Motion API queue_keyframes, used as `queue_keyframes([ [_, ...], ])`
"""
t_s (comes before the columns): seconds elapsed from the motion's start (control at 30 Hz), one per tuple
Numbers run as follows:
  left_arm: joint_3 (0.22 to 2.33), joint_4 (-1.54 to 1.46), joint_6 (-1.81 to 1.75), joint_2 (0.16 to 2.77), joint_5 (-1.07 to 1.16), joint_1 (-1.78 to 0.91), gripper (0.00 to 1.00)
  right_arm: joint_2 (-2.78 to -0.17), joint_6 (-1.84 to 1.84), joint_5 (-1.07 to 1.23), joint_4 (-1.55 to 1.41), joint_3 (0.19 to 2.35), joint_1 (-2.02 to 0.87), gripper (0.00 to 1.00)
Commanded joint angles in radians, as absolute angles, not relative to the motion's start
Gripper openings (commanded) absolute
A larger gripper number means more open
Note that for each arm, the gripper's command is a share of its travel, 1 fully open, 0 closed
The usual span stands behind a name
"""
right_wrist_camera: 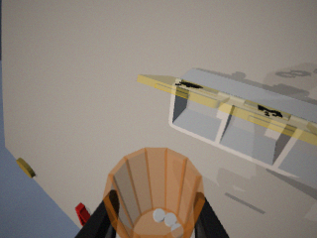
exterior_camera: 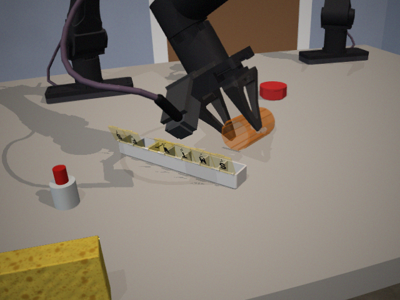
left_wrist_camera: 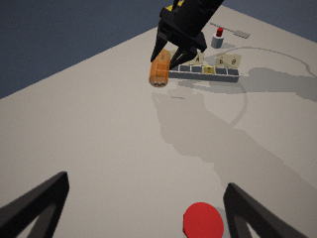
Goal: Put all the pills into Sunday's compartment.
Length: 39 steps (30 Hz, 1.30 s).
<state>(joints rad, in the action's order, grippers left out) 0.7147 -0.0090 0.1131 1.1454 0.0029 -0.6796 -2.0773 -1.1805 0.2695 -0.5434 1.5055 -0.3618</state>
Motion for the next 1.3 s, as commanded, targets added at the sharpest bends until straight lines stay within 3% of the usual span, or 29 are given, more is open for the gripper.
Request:
queue_keyframes([
  [0.0, 0.721, 0.016, 0.111, 1.135, 0.001, -0.682, 1.00, -2.090, -1.184, 0.344, -0.577, 1.563, -0.330, 0.36],
  [1.27, 0.721, 0.016, 0.111, 1.135, 0.001, -0.682, 1.00, -2.175, -1.182, 0.546, -0.673, 1.671, -0.263, 0.36],
])
